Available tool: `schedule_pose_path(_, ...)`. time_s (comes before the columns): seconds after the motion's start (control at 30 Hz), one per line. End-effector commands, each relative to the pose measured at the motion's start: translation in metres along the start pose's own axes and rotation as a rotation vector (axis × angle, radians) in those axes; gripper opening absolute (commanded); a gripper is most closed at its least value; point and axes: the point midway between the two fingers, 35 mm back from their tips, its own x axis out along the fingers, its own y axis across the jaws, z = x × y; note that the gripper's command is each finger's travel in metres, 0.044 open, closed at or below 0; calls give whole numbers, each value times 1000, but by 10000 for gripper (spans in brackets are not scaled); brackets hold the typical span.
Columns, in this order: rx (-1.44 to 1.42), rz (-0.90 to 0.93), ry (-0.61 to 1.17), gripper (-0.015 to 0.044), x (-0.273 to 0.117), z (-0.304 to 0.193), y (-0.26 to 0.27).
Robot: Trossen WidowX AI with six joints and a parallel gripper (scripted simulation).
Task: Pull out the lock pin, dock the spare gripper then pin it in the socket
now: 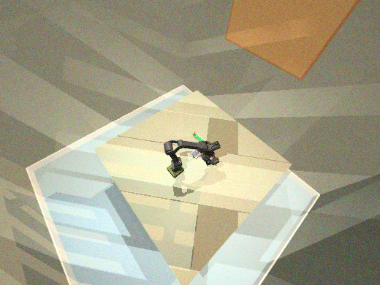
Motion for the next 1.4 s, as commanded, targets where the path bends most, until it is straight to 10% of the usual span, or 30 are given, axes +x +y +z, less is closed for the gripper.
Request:
schedule_pose_path(0.0, 44, 15, -17, 440, 22, 18, 0)
schedule_pose_path(1.37, 57, 20, -19, 440, 80, 52, -3)
